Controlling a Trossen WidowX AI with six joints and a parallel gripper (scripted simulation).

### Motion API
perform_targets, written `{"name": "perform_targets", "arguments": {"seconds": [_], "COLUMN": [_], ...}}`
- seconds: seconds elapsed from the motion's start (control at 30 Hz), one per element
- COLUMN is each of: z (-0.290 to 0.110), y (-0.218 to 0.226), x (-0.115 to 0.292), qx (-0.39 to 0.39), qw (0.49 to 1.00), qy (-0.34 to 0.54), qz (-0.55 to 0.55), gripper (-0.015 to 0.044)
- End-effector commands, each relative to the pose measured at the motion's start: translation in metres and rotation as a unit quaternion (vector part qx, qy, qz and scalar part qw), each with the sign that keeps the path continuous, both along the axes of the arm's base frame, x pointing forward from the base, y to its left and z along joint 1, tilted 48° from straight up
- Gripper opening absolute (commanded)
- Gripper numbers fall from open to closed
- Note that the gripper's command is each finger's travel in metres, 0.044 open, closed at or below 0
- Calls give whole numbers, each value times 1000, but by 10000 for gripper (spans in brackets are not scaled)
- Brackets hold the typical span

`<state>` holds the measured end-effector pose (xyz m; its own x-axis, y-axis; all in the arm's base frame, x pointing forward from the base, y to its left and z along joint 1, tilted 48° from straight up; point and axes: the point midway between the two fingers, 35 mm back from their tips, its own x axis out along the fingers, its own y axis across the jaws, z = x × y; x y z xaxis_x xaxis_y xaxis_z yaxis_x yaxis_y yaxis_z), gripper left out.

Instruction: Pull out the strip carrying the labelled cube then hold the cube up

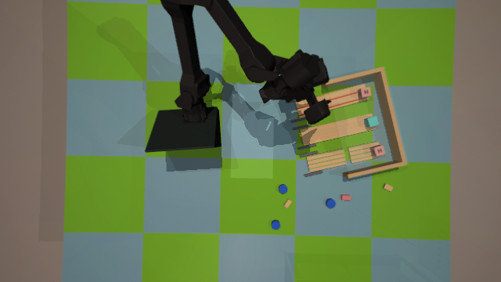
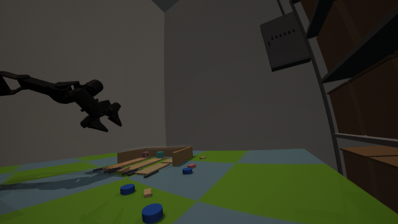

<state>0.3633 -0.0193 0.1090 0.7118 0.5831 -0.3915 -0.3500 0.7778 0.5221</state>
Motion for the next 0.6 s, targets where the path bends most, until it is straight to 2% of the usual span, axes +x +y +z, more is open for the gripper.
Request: {"name": "perform_targets", "arguments": {"seconds": [0.0, 0.13, 0.37, 0.57], "z": [-26, -48, -49, -63], "y": [-46, -87, -89, -68], "x": [-22, -48, -50, -25], "qx": [55, 112, 115, 77], "qw": [992, 970, 968, 974], "qy": [68, 123, 125, 190], "qz": [-90, -179, -183, -96], "gripper": [400, 400, 400, 243]}}
